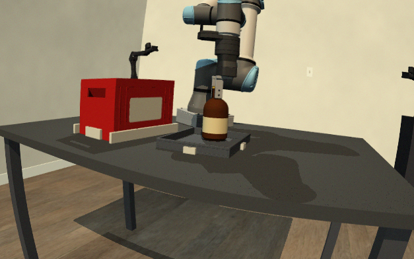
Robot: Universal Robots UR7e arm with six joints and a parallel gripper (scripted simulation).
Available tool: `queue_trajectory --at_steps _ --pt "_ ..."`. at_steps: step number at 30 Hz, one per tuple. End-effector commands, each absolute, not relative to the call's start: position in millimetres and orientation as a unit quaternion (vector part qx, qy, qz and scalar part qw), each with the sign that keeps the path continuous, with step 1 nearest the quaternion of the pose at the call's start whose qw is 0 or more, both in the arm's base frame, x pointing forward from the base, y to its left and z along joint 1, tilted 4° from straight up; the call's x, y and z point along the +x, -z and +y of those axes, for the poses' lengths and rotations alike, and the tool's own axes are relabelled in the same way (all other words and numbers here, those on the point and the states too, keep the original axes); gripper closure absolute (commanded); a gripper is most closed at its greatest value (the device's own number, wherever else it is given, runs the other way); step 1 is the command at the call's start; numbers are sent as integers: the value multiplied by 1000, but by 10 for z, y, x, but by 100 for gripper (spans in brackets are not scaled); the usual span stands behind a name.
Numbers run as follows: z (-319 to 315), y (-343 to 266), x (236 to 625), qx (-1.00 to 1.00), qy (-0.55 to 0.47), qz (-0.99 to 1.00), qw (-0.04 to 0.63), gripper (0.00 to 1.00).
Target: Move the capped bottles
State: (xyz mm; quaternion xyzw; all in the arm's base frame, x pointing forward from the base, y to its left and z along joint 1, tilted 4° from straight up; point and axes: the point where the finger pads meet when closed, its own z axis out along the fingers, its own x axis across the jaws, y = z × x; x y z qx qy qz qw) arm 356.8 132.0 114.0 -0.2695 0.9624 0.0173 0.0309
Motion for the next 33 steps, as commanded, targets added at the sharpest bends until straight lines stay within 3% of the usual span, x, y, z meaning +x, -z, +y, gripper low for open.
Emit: queue_trajectory --at_steps 1,9,10,33 --pt "1322 -1128 3558 -270 -17 962 30 100" --pt "1323 -1114 3546 -270 -17 962 29 100" --pt "1320 -1143 3571 -269 -17 962 31 0" --pt "1321 -1141 3571 -269 -17 962 32 0"
